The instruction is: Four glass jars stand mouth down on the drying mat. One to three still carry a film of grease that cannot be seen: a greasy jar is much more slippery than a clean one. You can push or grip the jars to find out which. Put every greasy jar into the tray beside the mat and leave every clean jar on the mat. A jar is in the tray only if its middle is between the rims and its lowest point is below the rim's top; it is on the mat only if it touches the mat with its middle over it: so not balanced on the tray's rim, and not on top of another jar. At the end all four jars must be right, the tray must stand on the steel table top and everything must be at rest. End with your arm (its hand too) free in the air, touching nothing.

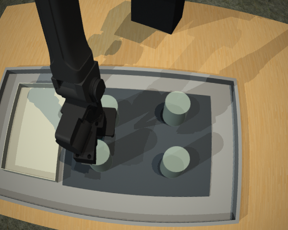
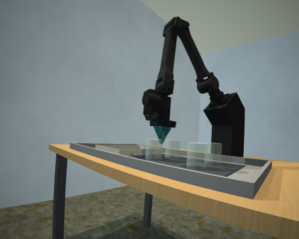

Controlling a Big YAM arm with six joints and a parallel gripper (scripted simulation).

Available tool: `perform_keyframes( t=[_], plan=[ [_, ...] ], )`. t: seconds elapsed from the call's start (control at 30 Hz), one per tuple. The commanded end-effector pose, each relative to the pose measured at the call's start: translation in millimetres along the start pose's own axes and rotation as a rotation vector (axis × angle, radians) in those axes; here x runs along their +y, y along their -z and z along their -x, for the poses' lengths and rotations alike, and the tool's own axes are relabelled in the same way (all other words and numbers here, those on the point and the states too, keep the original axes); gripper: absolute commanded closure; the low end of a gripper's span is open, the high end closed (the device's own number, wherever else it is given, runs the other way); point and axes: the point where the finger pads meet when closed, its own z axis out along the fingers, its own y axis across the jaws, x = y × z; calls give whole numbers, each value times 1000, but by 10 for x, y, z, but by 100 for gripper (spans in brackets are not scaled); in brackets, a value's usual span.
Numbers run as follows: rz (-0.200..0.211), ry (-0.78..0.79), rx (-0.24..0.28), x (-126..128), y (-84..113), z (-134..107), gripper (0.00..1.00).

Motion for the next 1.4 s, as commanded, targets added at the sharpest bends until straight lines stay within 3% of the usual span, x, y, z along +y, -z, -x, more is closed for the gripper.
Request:
perform_keyframes(
  t=[0.0,1.37],
  plan=[
    [0,0,13,-9,-66,21,100],
    [0,0,13,-9,-67,70,100]
  ],
)
